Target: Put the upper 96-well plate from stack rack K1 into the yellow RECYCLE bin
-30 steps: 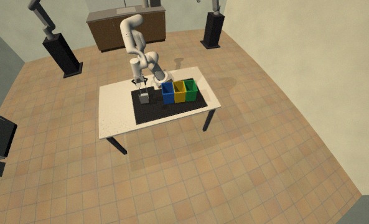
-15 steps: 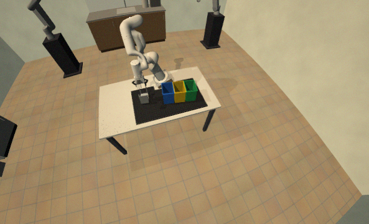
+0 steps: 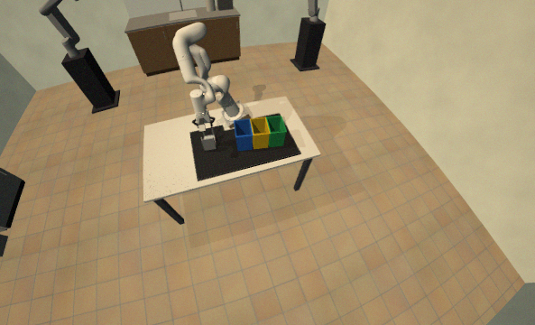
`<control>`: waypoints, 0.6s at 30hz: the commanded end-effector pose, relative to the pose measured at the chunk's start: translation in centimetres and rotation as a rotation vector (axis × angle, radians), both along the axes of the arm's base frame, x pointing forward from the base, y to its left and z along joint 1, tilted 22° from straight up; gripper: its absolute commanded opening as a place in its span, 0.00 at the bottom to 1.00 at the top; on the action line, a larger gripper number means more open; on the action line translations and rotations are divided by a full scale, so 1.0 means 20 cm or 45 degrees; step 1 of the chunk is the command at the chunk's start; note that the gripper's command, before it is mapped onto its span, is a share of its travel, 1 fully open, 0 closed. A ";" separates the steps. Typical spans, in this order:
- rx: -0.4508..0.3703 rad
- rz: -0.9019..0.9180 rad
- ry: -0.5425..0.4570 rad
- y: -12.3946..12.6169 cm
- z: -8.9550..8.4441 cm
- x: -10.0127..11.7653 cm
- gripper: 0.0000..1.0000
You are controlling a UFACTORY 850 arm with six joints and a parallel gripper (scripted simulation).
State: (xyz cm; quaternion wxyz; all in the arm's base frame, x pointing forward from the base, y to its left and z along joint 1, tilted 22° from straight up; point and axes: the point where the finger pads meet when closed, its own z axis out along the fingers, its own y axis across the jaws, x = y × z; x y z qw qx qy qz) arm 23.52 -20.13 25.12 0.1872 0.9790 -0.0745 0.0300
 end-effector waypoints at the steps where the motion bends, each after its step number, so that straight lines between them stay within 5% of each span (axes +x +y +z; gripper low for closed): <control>1: -0.002 0.000 -0.002 -0.02 -0.04 0.01 1.00; 18: -0.002 0.000 -0.001 -0.07 -0.16 0.01 1.00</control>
